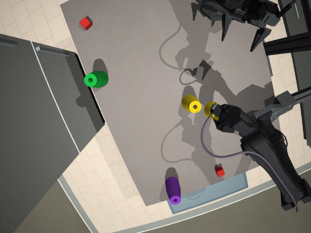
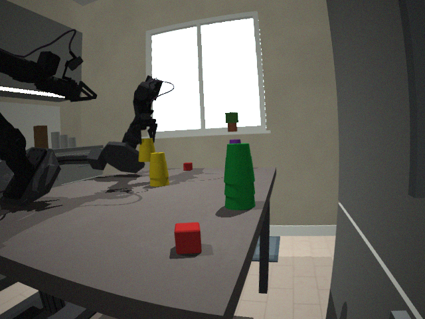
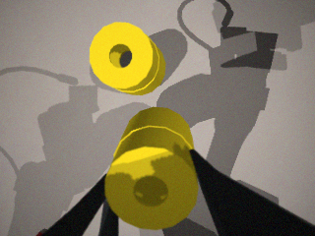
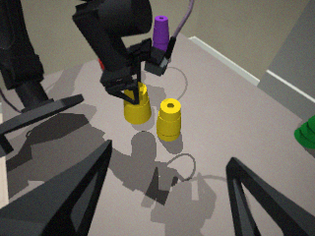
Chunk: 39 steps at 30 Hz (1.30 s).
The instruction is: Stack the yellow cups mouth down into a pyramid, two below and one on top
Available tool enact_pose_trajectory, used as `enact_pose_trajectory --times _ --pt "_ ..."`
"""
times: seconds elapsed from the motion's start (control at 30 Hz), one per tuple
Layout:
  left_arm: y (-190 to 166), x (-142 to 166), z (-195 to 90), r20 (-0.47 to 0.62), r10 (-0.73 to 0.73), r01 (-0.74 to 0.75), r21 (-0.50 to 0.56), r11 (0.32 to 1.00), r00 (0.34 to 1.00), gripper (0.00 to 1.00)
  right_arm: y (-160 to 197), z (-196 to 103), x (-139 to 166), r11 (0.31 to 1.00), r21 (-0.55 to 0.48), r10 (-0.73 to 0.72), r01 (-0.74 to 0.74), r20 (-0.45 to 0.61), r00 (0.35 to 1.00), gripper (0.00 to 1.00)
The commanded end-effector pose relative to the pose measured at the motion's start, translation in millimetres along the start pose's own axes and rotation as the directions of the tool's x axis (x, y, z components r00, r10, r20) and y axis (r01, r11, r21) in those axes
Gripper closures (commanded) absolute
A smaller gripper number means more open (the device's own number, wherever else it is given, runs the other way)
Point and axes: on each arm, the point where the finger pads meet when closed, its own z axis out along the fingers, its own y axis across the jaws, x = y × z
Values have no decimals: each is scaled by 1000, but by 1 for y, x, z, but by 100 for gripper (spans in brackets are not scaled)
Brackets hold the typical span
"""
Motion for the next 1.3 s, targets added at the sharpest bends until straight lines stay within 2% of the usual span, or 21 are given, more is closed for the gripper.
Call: enact_pose_trajectory --times 0.0,0.5,1.27 --pt "2 -7 3 41 -9 9 -5 1000 999 100 0 -6 -8 1000 -4 10 -10 31 999 0" --pt "1 5 35 33 -3 4 -8 1000 999 100 0 -6 -8 1000 -4 10 -10 31 999 0" --pt "1 11 54 33 -3 4 -8 1000 999 100 0 -6 -8 1000 -4 10 -10 31 999 0"
